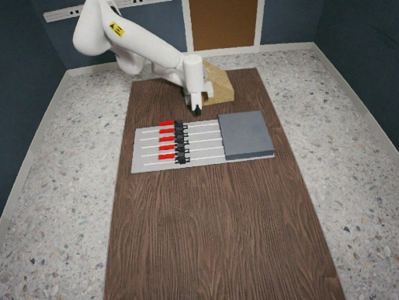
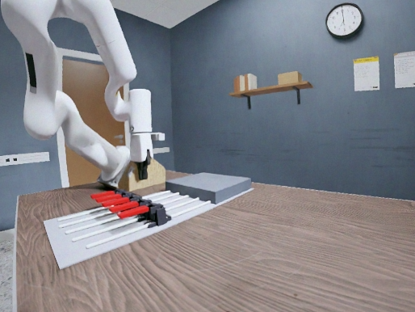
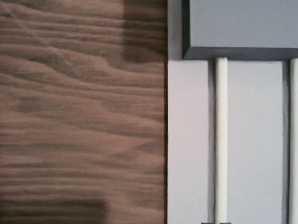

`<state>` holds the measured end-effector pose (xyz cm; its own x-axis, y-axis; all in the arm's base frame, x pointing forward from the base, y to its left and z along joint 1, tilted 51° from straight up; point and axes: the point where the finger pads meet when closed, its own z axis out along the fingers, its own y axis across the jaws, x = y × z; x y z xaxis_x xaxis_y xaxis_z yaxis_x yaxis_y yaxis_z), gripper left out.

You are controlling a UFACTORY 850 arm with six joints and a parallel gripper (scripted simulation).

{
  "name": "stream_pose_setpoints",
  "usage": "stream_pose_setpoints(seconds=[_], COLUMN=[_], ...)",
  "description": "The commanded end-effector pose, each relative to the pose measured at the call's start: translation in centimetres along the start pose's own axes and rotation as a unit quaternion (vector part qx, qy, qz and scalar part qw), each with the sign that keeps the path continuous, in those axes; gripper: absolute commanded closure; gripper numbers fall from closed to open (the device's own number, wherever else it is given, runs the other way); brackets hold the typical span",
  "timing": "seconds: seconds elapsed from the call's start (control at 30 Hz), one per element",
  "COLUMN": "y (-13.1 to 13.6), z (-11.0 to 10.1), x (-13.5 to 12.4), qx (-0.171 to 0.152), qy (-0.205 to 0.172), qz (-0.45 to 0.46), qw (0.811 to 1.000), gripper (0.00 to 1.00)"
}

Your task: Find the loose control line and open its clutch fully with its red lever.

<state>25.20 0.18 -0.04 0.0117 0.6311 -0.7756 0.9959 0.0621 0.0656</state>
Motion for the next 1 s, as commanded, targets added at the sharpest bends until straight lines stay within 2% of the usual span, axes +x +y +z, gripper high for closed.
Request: stream_pose_setpoints(seconds=[0.0,0.43,0.97], y=[0.1,0.1,0.1], z=[1.3,6.3,7.0], x=[0.0,0.0,0.0], qx=[-0.001,-0.001,-0.001], qy=[0.001,0.001,0.001], qz=[0.001,0.001,0.001], qw=[1.000,1.000,1.000], gripper=[1.00,1.00,1.00])
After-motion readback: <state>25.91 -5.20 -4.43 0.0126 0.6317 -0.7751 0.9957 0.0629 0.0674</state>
